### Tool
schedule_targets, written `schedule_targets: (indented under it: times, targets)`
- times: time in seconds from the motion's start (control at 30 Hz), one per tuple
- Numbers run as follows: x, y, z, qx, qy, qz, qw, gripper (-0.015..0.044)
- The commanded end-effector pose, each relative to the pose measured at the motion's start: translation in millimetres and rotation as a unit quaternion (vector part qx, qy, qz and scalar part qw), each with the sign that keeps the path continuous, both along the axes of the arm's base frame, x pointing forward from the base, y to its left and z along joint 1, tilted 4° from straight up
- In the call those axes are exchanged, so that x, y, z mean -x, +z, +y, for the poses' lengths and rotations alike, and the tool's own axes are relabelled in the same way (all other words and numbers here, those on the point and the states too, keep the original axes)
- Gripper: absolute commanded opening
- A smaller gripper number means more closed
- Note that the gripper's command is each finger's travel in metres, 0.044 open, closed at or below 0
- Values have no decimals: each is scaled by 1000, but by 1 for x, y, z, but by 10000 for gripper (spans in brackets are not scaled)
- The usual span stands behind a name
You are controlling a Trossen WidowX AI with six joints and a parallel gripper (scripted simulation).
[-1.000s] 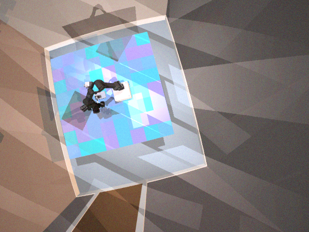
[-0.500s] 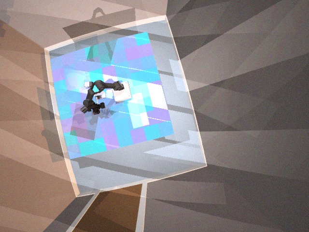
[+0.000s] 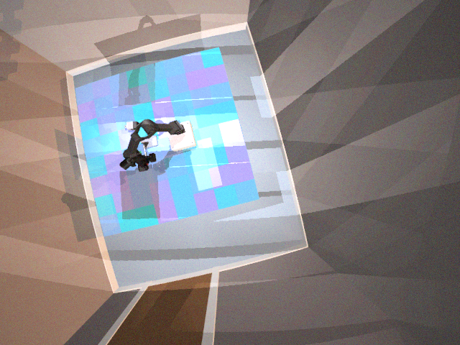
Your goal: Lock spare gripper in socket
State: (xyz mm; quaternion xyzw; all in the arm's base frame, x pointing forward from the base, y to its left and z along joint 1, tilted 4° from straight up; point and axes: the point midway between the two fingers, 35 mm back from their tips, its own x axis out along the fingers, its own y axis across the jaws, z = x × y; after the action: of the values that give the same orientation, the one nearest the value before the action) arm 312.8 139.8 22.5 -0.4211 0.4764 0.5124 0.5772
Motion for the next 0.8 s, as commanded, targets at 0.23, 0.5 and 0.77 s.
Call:
schedule_targets:
  times: [0.23,0.5,0.77]
  targets:
    - [1,20,-2,2,-1,5,1000,0]
    - [2,17,-2,4,-2,11,1000,0]
    - [-11,19,4,3,-1,9,1000,0]
